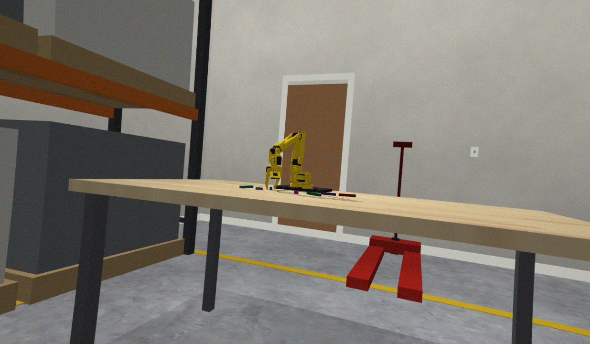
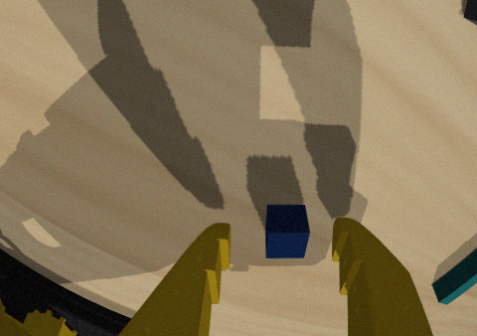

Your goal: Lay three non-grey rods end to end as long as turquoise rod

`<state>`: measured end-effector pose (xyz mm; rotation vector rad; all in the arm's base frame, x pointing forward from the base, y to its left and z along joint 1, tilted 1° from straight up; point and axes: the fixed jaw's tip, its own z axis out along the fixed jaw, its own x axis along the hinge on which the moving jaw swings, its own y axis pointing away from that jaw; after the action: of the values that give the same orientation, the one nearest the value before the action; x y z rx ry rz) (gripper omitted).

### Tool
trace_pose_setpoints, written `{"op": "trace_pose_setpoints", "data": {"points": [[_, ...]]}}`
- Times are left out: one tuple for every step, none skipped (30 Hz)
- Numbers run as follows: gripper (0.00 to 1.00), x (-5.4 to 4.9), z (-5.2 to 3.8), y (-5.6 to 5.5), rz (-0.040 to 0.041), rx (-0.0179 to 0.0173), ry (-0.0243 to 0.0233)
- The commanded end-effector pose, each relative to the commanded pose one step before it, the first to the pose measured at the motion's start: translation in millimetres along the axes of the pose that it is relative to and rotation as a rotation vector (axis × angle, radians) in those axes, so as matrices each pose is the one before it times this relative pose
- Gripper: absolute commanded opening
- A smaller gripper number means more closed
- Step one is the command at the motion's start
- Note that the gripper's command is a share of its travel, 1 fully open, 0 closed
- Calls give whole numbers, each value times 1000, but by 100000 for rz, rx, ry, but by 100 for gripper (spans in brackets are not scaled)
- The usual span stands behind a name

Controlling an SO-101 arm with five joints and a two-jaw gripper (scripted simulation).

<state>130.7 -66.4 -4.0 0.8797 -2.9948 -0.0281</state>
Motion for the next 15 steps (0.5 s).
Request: {"op": "trace_pose_setpoints", "data": {"points": [[17,-218,-1308,2876,82,-250,19],[17,-9,-316,-25,0,0,0],[17,-12,-436,-33,0,0,0],[17,-14,-561,-41,0,0,0],[17,-16,-686,-47,0,0,0],[17,-16,-806,-50,0,0,0],[17,-15,-917,-52,0,0,0],[17,-13,-1016,-50,0,0,0],[17,-9,-1100,-46,0,0,0],[17,-4,-1166,-39,0,0,0],[17,0,0,0,0,0,0],[17,0,0,0,0,0,0],[17,2,-1212,-31,0,0,0],[17,8,-1237,-20,0,0,0],[17,14,-1240,-10,0,0,0]]}}
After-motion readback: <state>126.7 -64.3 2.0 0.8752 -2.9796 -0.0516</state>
